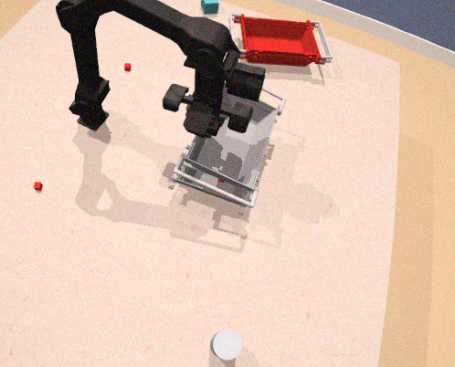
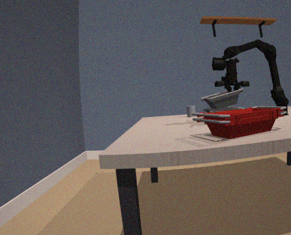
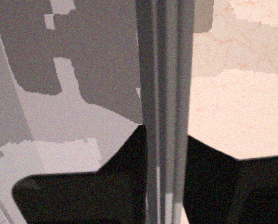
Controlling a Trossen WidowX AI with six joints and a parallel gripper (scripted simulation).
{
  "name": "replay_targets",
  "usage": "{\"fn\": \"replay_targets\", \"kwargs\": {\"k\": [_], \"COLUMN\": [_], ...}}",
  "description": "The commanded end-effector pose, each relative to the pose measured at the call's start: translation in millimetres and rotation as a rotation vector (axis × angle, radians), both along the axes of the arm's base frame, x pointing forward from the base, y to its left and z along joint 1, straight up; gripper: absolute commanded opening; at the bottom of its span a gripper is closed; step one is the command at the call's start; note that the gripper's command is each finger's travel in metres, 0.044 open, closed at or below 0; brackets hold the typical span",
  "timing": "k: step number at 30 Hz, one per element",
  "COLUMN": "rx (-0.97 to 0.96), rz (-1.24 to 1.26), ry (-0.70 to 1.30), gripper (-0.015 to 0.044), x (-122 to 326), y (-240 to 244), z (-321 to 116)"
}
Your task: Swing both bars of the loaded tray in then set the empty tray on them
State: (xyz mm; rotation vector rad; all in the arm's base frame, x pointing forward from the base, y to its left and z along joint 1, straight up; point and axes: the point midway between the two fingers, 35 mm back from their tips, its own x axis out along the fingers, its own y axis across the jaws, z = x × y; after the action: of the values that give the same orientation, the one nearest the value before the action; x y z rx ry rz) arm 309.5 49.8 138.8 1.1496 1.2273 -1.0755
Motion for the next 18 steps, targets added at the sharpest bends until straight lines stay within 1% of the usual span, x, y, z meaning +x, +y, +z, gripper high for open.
{"fn": "replay_targets", "kwargs": {"k": [1,10,11,18], "rx": [-0.006,-0.006,0.0,-0.004], "rz": [-0.009,-0.009,0.0,-0.006], "ry": [0.033,0.033,0.001,0.023], "gripper": [0.0,0.0,0.0,0.0], "x": [-5.7,-5.7,-0.3,-5.3], "y": [-3.1,-3.1,-0.3,-4.7], "z": [-6.4,-6.4,-0.4,-9.3]}}
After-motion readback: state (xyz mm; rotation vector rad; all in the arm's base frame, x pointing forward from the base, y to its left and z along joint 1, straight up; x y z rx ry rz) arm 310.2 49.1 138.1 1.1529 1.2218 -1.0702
